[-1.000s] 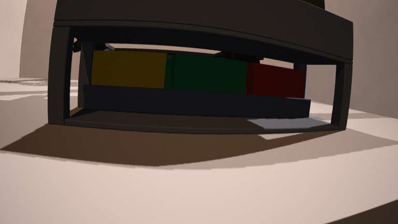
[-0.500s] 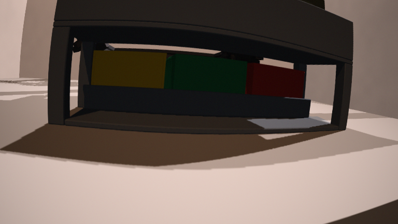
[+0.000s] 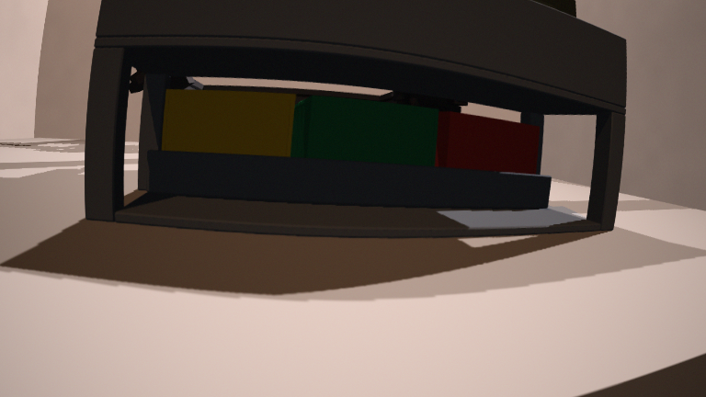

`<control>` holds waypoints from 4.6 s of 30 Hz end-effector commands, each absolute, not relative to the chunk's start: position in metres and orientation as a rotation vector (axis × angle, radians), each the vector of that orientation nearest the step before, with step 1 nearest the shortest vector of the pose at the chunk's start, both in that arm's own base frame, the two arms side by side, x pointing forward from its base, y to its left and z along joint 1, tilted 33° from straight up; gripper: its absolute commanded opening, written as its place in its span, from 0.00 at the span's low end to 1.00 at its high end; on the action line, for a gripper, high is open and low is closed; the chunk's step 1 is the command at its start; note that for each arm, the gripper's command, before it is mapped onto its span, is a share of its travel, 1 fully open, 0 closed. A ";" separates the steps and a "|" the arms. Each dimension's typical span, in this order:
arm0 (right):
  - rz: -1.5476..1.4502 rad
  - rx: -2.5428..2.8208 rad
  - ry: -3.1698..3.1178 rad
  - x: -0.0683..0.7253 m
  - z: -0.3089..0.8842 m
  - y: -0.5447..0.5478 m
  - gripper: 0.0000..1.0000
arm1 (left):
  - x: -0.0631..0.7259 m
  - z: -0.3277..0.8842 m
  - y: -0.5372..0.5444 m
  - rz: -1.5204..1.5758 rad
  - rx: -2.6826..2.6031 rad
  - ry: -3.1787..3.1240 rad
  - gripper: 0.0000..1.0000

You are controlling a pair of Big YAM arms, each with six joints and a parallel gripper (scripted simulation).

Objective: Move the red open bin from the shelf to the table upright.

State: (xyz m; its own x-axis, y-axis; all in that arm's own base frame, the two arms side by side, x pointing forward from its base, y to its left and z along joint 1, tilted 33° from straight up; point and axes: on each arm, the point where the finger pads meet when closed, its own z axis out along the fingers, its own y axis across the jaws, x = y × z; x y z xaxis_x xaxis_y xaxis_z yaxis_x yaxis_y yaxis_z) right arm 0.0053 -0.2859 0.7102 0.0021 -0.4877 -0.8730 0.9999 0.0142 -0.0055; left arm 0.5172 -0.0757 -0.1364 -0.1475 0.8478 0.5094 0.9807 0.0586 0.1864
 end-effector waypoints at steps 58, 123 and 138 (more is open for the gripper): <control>-1.419 0.788 0.791 0.001 0.721 -0.270 1.00 | 0.543 -0.088 -0.119 -0.812 -1.913 -2.125 0.00; -1.419 0.788 0.791 0.001 0.721 -0.270 1.00 | 0.547 -0.083 -0.128 -0.826 -1.954 -2.106 0.00; -1.419 0.788 0.791 0.001 0.721 -0.270 1.00 | 0.527 -0.094 -0.123 -0.816 -1.931 -2.116 0.00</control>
